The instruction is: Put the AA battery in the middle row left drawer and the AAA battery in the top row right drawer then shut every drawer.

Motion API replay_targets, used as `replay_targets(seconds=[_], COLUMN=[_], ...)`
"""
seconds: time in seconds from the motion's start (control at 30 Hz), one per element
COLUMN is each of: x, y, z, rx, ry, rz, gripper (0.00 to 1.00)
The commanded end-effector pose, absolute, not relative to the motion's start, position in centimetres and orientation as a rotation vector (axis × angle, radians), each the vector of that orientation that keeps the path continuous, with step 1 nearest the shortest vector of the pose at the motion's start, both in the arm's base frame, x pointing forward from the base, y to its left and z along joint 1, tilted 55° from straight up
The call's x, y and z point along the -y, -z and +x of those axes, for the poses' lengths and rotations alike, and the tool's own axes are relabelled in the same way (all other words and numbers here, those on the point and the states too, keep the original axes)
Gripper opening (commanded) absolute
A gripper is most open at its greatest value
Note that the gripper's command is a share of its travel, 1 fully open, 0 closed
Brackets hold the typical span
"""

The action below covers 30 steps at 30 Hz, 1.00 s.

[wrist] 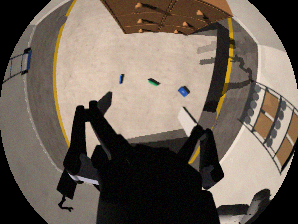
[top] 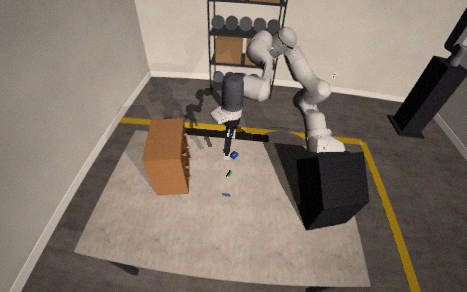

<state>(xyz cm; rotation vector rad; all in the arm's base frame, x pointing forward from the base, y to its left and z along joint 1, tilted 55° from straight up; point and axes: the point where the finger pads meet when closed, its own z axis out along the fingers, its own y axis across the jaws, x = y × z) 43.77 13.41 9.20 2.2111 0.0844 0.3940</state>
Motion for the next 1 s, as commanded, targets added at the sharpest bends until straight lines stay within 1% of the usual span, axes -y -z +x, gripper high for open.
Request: replay_targets(seconds=[0.0, 0.23, 0.67, 0.97], x=[-13.4, -13.1, -13.0, -12.4], y=[-8.9, -8.7, -8.6, -7.7], z=[43.8, 43.9, 44.2, 46.2], rx=[-0.277, -0.394, -0.414, -0.503], ry=[-0.301, -0.239, -0.269, -0.443], rz=[2.185, 2.162, 2.16, 2.146], gripper=[1.0, 1.0, 1.0, 1.0])
